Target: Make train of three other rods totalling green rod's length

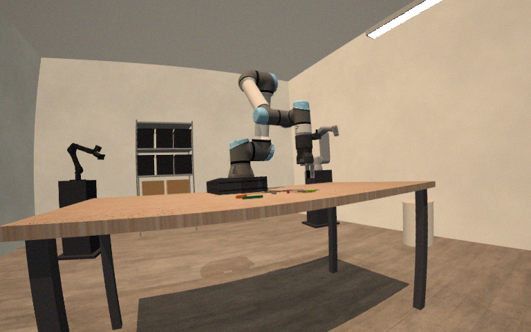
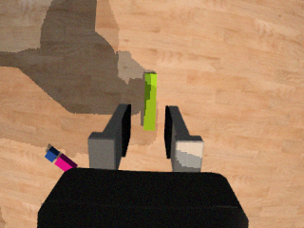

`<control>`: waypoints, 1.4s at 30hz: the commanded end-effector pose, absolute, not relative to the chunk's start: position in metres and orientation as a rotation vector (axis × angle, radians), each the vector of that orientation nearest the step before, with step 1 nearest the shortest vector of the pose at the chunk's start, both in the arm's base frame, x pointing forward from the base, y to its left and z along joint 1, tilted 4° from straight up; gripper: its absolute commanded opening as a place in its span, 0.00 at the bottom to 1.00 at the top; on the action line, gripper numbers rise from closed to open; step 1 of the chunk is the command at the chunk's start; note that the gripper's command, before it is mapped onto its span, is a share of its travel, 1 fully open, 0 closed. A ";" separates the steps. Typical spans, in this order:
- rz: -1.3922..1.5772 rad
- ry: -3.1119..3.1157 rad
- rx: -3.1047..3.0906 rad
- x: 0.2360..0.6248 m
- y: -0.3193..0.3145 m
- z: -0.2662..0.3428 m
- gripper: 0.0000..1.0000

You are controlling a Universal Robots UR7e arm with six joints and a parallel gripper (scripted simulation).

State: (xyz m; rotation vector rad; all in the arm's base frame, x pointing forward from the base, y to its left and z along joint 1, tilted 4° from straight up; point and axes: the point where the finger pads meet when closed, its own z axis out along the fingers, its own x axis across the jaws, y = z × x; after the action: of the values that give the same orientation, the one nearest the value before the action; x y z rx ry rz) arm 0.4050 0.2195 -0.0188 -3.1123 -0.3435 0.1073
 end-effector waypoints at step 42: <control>0.106 -0.345 -3.113 0.402 0.221 -0.065 0.54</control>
State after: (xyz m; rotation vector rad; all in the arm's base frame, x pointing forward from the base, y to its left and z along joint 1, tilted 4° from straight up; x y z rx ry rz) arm 0.4026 0.2201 -0.0632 -3.1125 -0.3435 0.1068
